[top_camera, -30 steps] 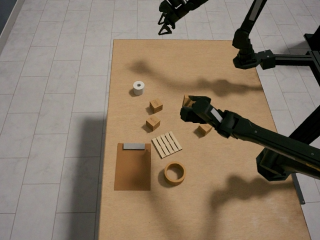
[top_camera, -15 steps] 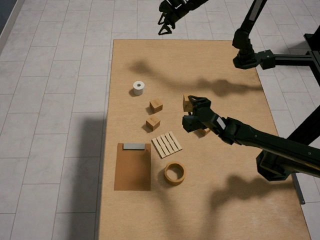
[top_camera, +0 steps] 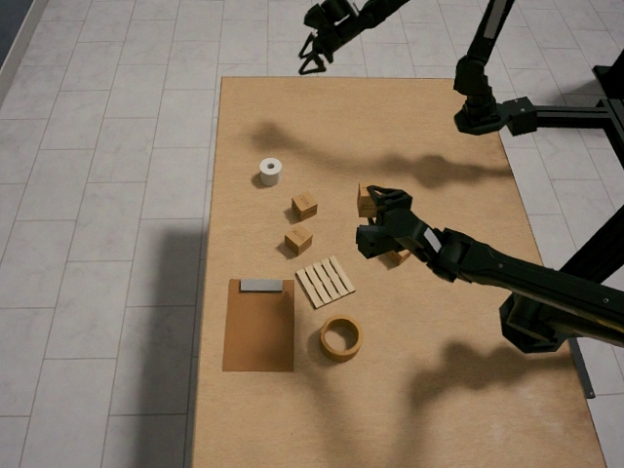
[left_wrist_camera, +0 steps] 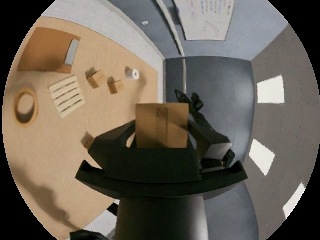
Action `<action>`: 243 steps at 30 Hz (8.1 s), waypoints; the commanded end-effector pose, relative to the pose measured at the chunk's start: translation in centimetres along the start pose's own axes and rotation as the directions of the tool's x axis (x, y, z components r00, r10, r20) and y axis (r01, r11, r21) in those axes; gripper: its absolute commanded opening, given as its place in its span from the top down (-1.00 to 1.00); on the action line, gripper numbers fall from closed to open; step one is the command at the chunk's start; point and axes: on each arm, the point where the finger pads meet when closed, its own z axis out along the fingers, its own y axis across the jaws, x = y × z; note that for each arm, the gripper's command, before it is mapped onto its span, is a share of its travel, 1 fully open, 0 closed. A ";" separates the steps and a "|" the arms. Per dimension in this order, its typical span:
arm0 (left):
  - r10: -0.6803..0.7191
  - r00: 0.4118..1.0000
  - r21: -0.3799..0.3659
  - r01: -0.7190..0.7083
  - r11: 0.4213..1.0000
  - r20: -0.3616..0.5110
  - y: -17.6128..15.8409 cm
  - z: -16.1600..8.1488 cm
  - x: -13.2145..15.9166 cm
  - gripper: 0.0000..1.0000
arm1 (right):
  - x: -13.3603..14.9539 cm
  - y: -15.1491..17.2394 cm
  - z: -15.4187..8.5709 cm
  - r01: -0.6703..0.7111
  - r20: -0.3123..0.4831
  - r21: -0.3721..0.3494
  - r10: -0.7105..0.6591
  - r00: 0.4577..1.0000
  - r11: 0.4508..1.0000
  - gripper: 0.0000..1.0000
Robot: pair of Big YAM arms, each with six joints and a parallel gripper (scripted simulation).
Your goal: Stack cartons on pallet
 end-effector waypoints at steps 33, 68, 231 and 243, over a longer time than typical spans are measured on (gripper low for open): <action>0.005 1.000 0.021 -0.006 1.000 0.018 -1.3 0.2 -1.2 0.00 | 6.9 45.6 -3.8 -0.726 -0.621 -0.688 0.525 0.582 -0.009 -1.00; 0.005 1.000 0.021 -0.006 1.000 0.018 -1.3 0.2 -1.2 0.00 | 10.5 50.7 -9.8 -0.747 -0.746 -0.643 0.362 0.559 -0.172 -1.00; 0.699 0.289 -0.182 -0.957 0.225 -0.655 31.6 -0.7 23.0 -0.23 | 0.1 -4.7 -2.6 0.156 -0.080 0.118 -0.147 0.986 0.981 -1.00; 0.683 0.276 -0.163 -0.960 0.227 -0.676 31.0 -2.9 23.5 -0.58 | 0.1 -4.7 -2.6 0.156 -0.080 0.118 -0.147 0.986 0.981 -1.00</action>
